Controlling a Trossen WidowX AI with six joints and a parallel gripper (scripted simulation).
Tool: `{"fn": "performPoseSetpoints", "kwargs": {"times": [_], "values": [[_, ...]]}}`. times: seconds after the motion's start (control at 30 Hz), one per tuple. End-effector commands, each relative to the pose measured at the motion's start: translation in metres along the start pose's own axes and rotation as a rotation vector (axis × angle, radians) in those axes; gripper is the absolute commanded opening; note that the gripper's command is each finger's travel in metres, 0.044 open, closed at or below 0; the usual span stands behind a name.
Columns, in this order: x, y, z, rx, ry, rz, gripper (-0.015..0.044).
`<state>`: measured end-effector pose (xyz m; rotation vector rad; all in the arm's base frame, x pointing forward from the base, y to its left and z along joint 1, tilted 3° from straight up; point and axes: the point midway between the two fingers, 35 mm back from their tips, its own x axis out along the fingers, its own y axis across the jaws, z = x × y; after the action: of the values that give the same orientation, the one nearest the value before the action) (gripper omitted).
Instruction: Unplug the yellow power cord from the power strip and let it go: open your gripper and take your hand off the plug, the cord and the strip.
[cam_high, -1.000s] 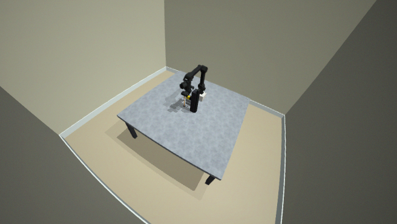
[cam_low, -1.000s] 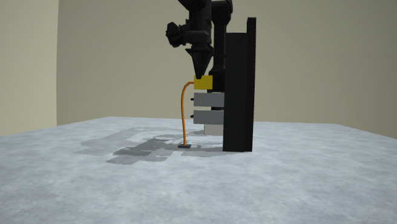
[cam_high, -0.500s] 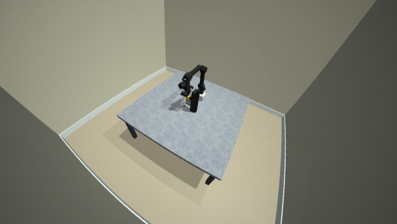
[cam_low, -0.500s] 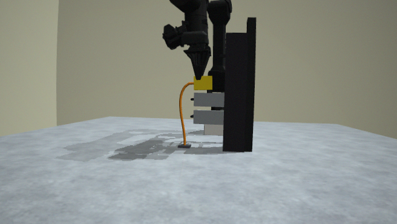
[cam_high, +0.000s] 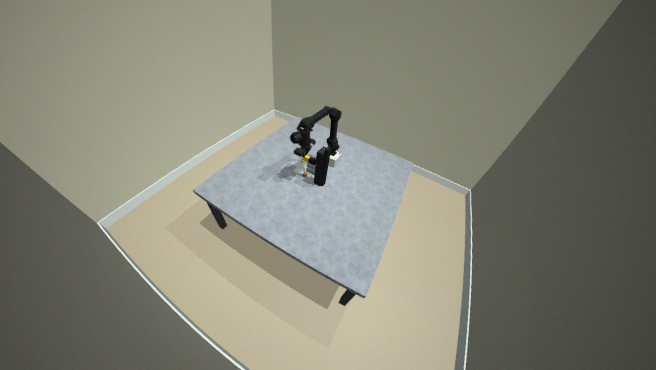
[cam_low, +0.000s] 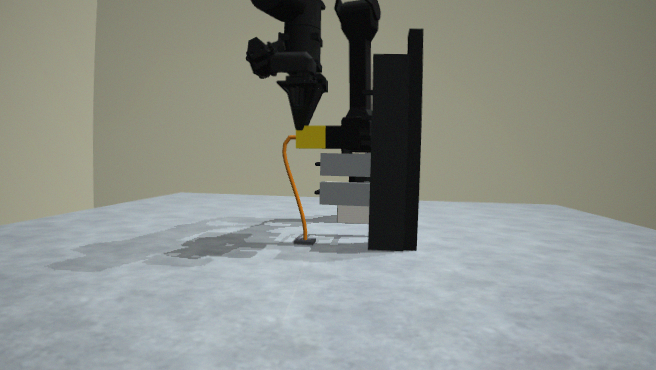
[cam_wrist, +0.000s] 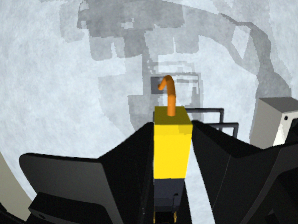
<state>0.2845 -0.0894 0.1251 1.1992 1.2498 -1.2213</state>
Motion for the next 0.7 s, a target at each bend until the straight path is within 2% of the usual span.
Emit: {"fn": "performPoseSetpoints", "kwargs": {"times": [0.0,0.4,0.5,0.53,0.67], "values": [[-0.002,0.000,0.010,0.014,-0.007,0.011,0.0026],[0.000,0.000,0.000,0.015,-0.005,0.010,0.0341],[-0.003,0.001,0.014,0.016,-0.007,0.010,0.0420],[-0.005,0.001,0.023,0.016,-0.008,0.010,0.0440],[-0.013,-0.001,0.058,0.016,-0.011,0.010,0.0440]]}}
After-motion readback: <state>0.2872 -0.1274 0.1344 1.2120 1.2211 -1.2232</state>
